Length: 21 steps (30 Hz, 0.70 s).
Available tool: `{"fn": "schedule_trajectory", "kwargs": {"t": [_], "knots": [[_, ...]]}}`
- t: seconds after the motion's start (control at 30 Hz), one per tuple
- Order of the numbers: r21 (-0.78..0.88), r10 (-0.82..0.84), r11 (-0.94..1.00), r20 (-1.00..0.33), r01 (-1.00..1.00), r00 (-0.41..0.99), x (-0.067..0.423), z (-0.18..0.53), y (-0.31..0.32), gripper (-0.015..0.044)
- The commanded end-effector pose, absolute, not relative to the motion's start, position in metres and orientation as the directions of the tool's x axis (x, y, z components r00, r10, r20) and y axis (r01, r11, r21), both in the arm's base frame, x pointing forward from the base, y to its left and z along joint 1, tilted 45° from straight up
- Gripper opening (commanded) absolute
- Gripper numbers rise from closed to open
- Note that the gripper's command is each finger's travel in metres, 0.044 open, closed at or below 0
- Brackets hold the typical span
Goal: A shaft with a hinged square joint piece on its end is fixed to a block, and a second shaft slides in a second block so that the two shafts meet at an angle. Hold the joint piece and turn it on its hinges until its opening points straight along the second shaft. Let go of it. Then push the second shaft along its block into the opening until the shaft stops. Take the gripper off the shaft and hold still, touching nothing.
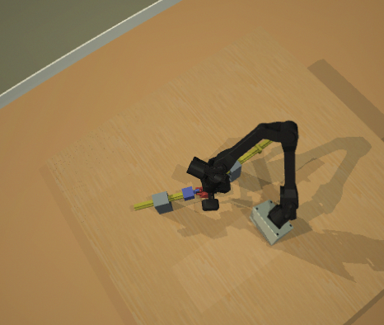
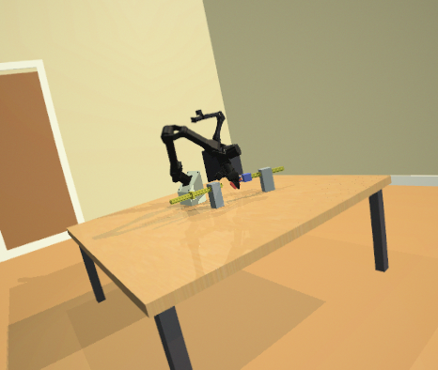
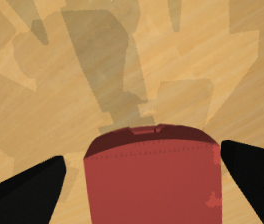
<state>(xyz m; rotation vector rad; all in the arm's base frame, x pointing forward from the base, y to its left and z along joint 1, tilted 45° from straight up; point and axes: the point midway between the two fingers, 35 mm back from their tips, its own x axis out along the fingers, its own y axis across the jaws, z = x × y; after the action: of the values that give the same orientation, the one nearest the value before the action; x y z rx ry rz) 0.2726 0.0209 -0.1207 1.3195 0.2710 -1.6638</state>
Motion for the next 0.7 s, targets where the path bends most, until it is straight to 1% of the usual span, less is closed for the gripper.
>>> {"fn": "schedule_trajectory", "kwargs": {"t": [0.0, 0.2, 0.53, 0.67], "knots": [[0.365, -0.538, -0.51, -0.842, 0.779, 0.041, 0.2713, -0.1273, 0.0154, 0.044], [0.365, -0.539, -0.51, -0.841, 0.779, 0.041, 0.2713, -0.1332, 0.0114, 0.044], [0.365, -0.539, -0.51, -0.841, 0.779, 0.041, 0.2713, -0.1332, 0.0114, 0.0182], [0.365, -0.539, -0.51, -0.841, 0.779, 0.041, 0.2713, -0.1332, 0.0114, 0.0182]]}}
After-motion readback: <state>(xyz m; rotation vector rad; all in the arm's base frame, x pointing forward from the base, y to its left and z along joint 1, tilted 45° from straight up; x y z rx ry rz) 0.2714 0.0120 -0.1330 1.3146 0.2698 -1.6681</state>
